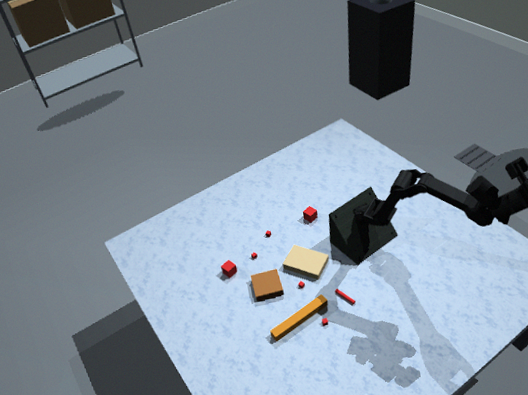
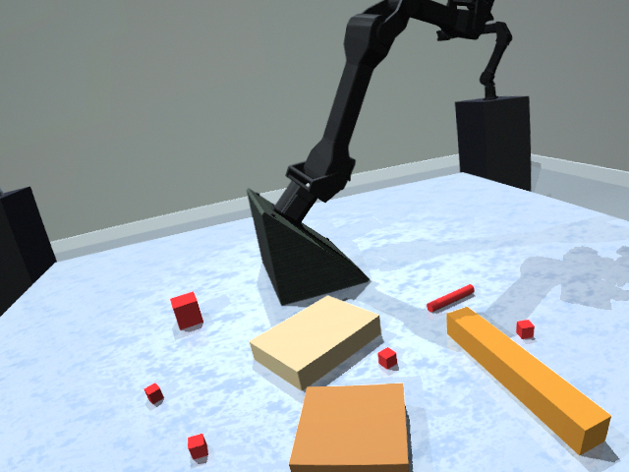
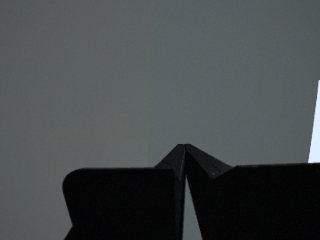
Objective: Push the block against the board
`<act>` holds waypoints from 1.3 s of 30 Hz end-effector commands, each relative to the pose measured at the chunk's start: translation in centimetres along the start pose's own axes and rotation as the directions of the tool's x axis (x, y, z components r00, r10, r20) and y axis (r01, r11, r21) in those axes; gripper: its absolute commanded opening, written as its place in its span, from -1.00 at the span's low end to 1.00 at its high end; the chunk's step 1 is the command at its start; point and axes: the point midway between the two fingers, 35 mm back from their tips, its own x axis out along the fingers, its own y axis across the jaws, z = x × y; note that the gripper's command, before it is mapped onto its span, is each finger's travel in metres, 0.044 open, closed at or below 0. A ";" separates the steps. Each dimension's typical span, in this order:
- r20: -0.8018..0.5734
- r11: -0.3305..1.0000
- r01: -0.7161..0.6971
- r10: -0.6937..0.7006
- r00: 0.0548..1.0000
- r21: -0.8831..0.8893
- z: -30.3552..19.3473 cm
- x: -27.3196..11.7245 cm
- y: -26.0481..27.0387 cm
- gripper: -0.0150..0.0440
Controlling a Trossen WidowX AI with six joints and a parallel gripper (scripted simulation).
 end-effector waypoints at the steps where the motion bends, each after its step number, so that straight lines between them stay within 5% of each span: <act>1: 0.050 0.998 -0.056 0.055 0.997 0.021 1.3 -0.6 2.4 -0.49; 39: 0.197 0.858 -0.511 0.494 0.847 0.043 1.5 -7.4 16.9 -0.49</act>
